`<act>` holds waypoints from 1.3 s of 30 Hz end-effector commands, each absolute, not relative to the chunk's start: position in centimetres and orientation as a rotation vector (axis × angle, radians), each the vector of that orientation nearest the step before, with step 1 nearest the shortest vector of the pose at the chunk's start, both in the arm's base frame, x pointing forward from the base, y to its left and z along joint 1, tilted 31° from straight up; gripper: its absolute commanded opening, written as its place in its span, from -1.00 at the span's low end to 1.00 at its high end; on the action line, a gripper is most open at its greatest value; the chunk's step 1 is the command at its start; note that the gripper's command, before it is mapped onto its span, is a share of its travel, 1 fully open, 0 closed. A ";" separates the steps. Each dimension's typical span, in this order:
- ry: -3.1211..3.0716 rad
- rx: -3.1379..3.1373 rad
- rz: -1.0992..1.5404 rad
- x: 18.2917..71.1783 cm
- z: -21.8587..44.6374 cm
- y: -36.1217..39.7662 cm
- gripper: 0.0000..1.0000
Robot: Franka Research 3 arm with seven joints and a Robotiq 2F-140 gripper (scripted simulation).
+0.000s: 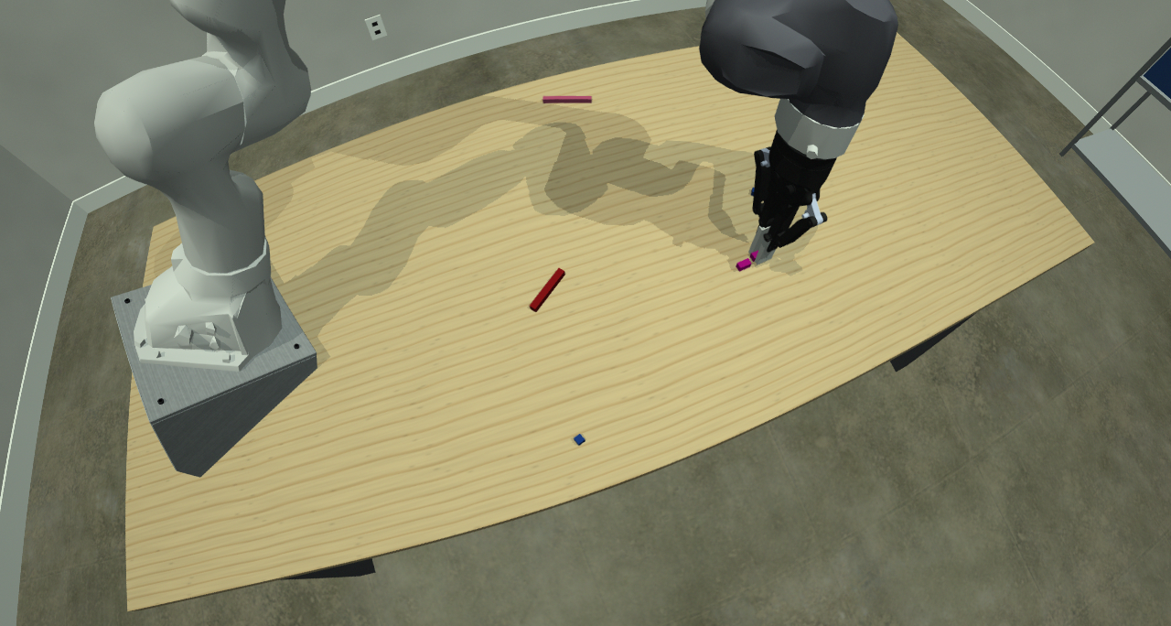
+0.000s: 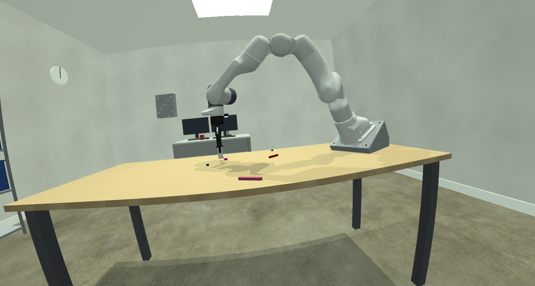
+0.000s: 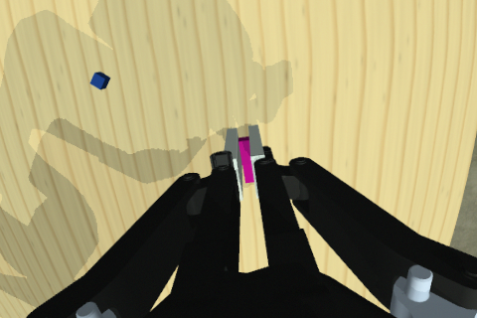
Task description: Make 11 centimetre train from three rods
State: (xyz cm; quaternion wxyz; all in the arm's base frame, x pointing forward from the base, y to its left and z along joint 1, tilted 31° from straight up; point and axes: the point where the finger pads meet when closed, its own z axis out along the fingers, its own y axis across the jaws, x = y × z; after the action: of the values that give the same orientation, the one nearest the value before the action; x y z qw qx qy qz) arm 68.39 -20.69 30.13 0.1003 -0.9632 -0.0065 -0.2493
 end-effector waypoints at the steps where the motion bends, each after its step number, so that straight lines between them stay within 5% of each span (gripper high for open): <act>1: -0.015 -2.849 -0.735 68.4 30.1 -20.9 -0.75; 39: -0.015 -2.849 -0.735 68.7 29.5 -20.8 -0.75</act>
State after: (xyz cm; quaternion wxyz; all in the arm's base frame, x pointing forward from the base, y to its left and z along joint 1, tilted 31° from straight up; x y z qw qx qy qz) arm 68.53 -20.70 29.54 0.1016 -0.9634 -0.0055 -0.2479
